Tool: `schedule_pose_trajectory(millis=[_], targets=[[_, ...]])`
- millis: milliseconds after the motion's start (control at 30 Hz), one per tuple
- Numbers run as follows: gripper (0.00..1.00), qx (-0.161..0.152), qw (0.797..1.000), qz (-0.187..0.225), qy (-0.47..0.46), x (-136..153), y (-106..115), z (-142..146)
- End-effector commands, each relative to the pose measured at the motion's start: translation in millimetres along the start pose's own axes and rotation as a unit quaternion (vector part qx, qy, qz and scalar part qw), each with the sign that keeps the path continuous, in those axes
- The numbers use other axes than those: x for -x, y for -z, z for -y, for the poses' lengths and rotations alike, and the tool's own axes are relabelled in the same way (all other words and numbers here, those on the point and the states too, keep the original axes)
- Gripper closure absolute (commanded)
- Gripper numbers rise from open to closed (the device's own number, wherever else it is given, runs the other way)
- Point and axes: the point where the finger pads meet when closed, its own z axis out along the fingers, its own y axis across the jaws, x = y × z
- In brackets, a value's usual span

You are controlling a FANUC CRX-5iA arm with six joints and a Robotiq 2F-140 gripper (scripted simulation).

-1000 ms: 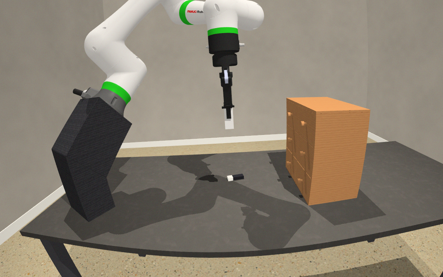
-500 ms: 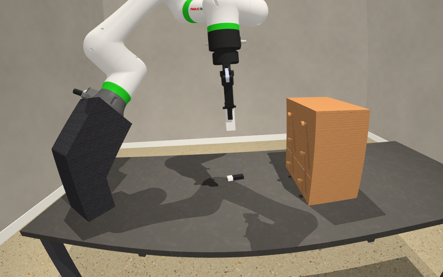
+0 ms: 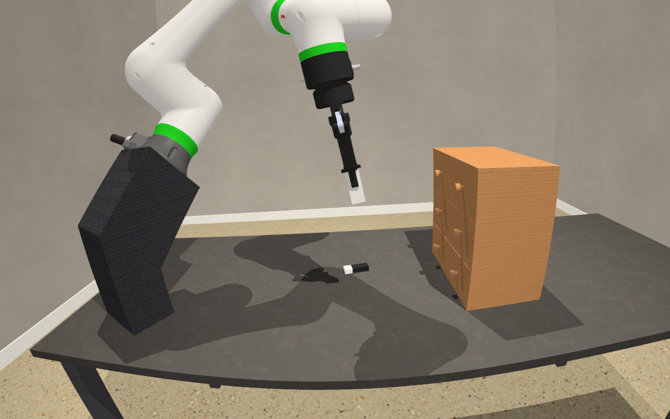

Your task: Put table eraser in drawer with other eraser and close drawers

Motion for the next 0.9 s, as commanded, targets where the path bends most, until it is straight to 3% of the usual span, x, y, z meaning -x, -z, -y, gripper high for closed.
schedule_pose_trajectory(millis=[0, 100, 333, 600, 667, 867], targets=[[1.0, 0.0, 0.998, 0.058, 0.0, 8.1, -10.8, 0.1], [1.0, 0.0, 0.997, 0.072, 0.0, 10.0, -13.5, 0.1], [1.0, 0.0, 0.985, 0.172, 0.0, 23.9, -32.6, 0.1], [1.0, 0.0, 0.961, 0.277, 0.0, 38.8, -52.8, 0.1], [1.0, 0.0, 0.961, 0.277, 0.0, 38.8, -52.8, 0.1], [1.0, 0.0, 0.937, 0.349, 0.0, 49.4, -67.1, 0.1]])
